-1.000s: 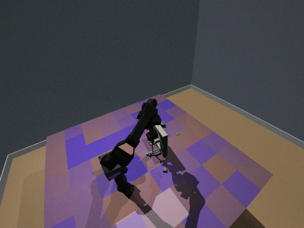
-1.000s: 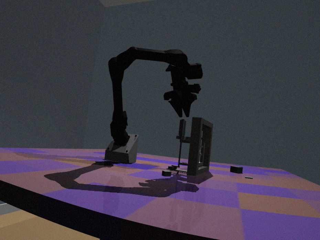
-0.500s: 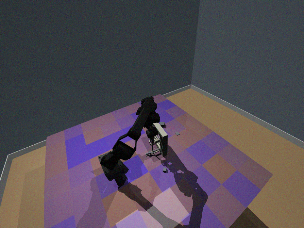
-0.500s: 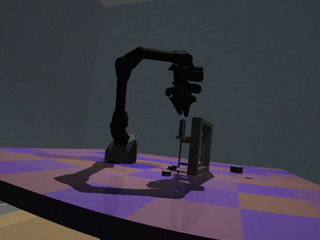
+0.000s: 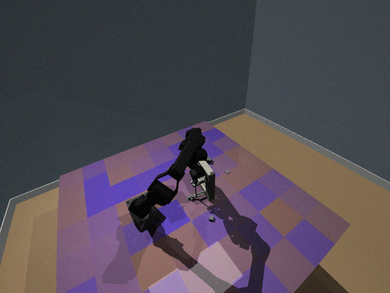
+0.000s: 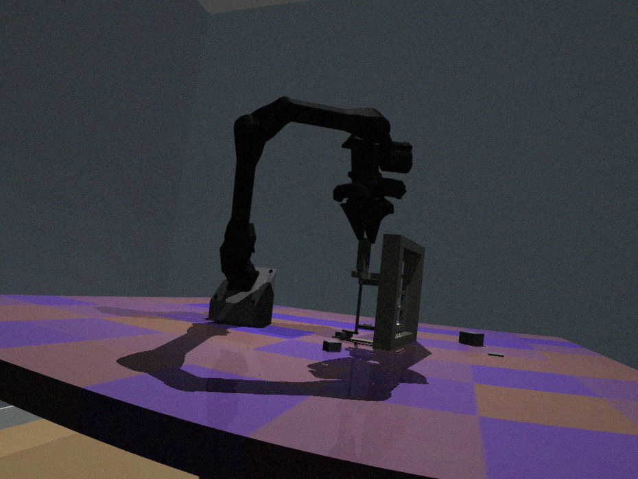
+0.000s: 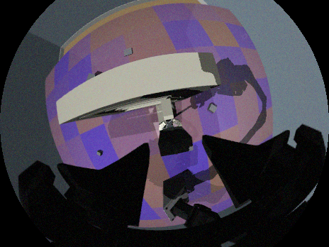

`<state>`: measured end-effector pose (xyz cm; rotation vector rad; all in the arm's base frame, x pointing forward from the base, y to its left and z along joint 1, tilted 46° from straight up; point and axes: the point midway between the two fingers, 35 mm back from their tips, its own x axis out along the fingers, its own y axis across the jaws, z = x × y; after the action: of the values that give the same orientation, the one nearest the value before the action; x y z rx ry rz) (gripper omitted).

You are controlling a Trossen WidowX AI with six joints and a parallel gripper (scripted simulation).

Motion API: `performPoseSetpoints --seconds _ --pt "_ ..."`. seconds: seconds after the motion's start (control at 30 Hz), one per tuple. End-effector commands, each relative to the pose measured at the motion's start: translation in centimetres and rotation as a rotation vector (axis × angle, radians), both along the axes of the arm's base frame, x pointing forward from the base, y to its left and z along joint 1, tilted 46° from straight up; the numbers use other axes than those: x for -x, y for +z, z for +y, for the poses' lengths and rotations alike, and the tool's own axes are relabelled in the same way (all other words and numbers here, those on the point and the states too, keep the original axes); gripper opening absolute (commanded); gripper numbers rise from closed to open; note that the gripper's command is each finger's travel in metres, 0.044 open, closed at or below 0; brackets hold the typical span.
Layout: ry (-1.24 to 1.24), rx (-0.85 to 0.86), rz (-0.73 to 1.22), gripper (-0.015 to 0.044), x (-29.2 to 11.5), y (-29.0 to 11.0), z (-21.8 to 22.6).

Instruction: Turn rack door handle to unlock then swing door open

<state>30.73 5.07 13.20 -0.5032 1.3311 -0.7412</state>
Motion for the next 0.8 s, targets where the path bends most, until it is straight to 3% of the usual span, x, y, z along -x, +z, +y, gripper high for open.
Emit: performPoseSetpoints --seconds 0.0,0.73,0.77 --pt "-0.005 -0.002 0.033 0.0284 0.1 -0.7 -0.6" --pt "-0.041 -0.019 0.125 0.0284 0.1 -2.9 -3.0" --pt "-0.041 -0.019 0.125 0.0258 0.1 -2.9 -3.0"
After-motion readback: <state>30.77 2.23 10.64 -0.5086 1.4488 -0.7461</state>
